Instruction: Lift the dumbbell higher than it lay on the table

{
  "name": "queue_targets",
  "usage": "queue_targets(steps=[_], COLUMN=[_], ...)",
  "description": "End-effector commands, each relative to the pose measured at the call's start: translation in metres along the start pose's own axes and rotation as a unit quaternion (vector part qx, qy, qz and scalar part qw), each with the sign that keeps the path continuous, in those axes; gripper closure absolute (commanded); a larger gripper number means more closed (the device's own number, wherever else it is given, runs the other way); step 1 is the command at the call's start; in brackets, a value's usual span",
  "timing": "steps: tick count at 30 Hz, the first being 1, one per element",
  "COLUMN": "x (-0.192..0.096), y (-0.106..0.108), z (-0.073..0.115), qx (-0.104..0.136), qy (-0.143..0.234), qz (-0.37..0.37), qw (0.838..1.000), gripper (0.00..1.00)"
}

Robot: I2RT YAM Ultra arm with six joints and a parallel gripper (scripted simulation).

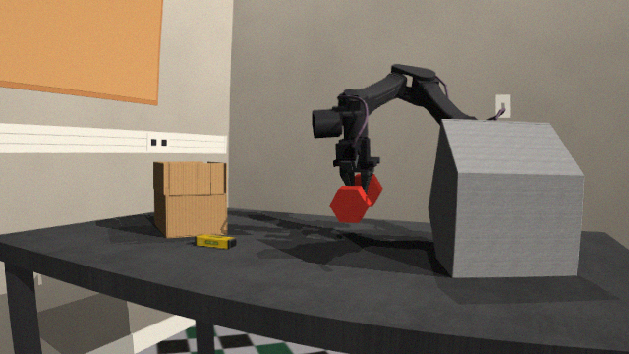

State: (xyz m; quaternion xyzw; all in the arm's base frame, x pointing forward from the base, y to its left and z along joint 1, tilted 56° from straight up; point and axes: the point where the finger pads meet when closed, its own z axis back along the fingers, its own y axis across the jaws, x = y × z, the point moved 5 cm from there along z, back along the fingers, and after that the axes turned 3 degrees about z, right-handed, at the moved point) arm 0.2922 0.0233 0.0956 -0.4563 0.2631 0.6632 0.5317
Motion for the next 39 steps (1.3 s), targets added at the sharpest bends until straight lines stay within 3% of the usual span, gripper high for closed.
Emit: queue_targets(steps=[1, 19, 39], x=[0.023, 0.021, 0.021], y=[-0.012, -0.011, -0.011], z=[0.041, 0.059, 0.059], qx=[-0.022, -0.021, -0.021], qy=[-0.08, -0.08, -0.08], qz=[-0.018, -0.018, -0.016], qw=[0.996, 0.996, 0.996], gripper=[1.0, 1.0, 1.0])
